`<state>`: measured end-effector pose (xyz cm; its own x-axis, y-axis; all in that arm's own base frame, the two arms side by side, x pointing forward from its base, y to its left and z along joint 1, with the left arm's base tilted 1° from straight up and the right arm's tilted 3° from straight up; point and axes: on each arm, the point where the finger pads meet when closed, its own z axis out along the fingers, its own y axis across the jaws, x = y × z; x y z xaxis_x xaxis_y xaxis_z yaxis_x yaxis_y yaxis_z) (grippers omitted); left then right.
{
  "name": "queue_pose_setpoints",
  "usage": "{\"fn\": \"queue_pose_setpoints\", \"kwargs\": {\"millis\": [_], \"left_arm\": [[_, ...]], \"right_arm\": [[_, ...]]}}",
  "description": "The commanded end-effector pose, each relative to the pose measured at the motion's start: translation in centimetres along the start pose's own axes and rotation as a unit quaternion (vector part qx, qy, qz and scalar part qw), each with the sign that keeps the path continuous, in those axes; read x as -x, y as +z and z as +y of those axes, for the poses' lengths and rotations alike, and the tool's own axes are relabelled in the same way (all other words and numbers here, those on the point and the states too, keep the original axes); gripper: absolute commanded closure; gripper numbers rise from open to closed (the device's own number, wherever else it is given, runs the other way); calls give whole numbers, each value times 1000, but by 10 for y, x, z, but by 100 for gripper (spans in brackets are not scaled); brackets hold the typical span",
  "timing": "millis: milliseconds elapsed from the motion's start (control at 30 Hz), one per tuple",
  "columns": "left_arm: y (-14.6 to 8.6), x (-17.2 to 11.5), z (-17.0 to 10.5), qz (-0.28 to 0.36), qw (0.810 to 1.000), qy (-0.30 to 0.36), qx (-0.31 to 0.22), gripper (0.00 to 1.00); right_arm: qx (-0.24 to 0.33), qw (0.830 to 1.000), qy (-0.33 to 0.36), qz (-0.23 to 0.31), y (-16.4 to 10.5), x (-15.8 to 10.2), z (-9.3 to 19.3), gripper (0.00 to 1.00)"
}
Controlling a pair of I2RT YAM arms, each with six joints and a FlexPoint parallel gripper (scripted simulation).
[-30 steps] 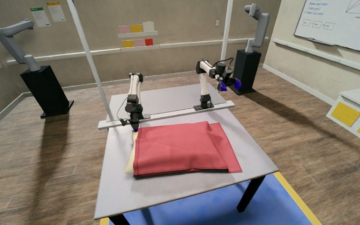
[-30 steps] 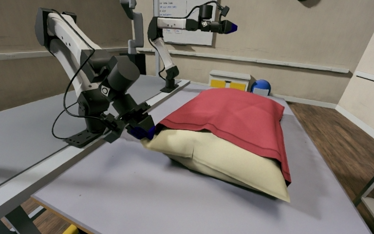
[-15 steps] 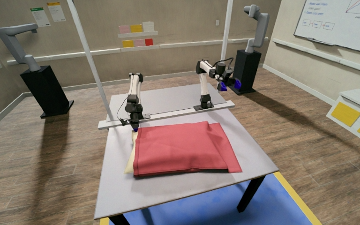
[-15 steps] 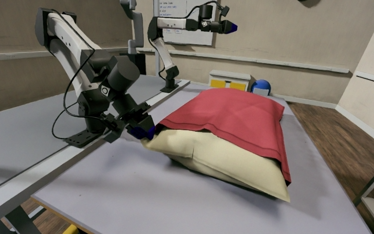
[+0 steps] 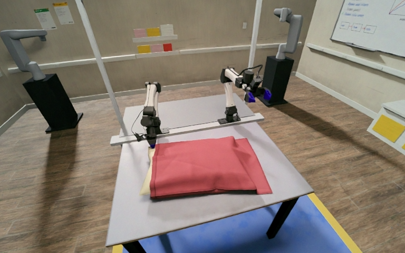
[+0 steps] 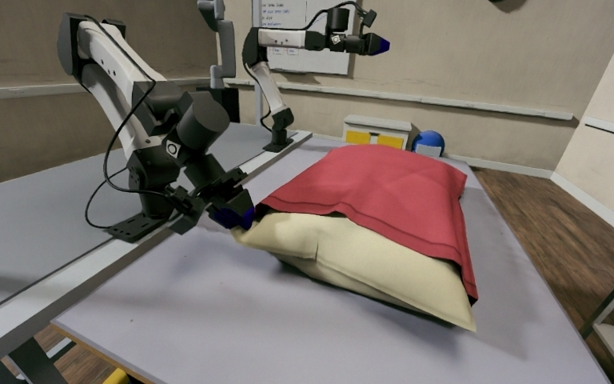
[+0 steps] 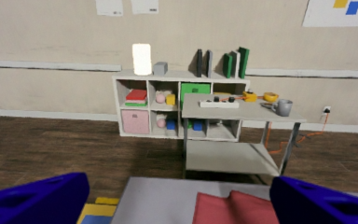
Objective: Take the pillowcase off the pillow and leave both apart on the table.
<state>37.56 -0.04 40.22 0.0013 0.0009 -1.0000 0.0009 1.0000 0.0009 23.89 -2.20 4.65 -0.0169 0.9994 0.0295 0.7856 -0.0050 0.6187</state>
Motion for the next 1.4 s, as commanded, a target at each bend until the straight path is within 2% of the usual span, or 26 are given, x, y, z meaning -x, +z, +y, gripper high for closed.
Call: {"fn": "queue_pose_setpoints", "kwargs": {"millis": [0,33,333,433,1367], "left_arm": [[-6,26,2,-33,999,-4,0,0],[-6,26,2,-33,999,-4,0,0],[-6,26,2,-33,999,-4,0,0],[-6,26,2,-33,999,-4,0,0],[-6,26,2,-33,999,-4,0,0]], "right_arm": [[7,1000,1,-2,2,1,3,97],[7,1000,1,-2,2,1,3,100],[7,1000,1,-2,2,1,3,100],[15,1000,0,-4,-8,2,13,100],[21,1000,-3,-7,-28,4,32,100]]}}
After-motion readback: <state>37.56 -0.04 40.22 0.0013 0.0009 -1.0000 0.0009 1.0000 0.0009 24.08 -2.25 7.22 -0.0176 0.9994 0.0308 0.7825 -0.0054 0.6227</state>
